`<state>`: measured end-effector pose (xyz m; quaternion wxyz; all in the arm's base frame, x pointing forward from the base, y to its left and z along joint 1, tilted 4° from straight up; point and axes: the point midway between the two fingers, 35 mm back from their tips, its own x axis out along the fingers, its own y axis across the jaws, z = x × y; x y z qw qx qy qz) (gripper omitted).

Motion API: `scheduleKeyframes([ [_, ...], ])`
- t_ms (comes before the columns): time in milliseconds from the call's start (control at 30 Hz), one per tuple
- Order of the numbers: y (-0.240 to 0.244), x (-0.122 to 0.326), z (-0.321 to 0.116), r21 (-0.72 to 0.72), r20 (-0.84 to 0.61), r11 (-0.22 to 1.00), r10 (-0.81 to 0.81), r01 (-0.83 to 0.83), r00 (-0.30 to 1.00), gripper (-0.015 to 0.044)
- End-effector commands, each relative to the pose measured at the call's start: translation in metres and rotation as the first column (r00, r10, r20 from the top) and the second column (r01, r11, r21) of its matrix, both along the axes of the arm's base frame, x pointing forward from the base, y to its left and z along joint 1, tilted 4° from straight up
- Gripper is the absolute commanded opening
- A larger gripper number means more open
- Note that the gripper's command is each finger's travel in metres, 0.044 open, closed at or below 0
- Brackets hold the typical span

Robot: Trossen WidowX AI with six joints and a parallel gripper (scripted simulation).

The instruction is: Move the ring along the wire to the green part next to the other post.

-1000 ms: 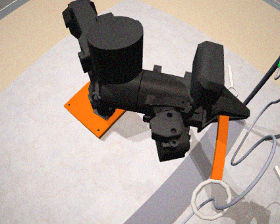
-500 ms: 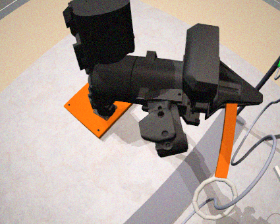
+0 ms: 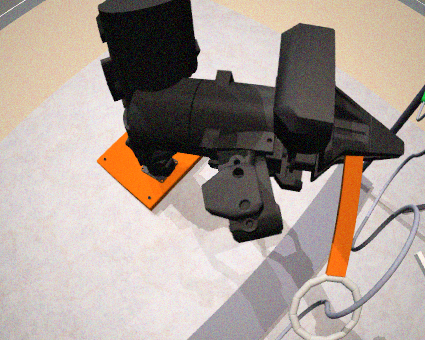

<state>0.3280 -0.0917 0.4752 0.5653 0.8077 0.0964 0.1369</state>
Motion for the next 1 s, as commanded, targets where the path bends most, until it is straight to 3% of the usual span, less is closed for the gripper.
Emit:
scheduleKeyframes([
  [0, -0.001, 0.002, -0.002, -0.035, -0.010, 0.999, 0.005, -0.005, 1.000, -0.0150],
  [500, 0.001, 0.001, -0.016, -0.297, -0.065, 0.955, 0.009, -0.028, 0.998, -0.0150],
  [967, 0.000, 0.000, -0.035, -0.554, -0.124, 0.830, -0.004, -0.066, 0.992, -0.0150],
])
